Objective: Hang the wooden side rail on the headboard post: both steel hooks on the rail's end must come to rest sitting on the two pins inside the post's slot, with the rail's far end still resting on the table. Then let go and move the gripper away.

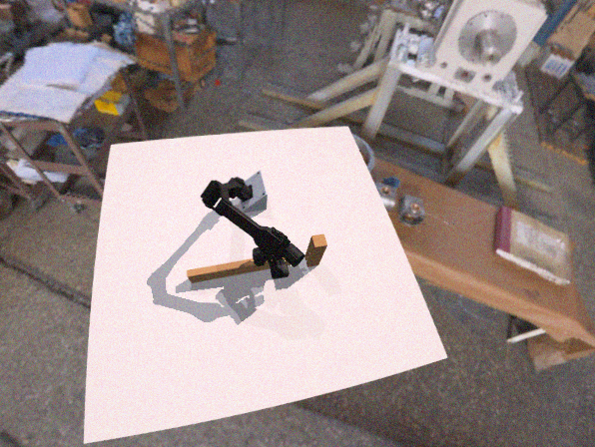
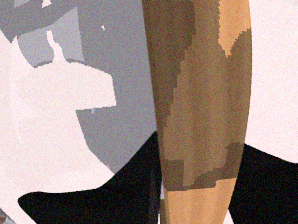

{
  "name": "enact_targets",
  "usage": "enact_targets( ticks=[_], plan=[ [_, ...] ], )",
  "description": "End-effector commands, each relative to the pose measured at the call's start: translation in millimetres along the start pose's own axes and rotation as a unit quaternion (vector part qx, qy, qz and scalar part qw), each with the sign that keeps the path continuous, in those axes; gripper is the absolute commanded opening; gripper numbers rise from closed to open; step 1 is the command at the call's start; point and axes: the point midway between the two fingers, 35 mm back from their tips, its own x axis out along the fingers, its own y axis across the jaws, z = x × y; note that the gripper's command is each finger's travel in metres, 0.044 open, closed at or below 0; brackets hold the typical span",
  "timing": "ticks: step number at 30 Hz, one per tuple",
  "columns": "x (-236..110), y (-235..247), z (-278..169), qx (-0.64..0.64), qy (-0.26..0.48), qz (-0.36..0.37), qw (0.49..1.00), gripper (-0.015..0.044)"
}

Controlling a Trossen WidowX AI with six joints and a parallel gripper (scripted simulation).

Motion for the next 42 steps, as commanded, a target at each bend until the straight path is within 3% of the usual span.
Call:
enact_targets(
  ticks=[1, 42],
  plan=[
    [-4.8, 1.4, -3.5, 0.0, 0.003, 0.005, 1.0, 0.0],
    [-3.0, 0.0, -7.6, 0.0, 0.004, 0.005, 1.0, 0.0]
  ],
)
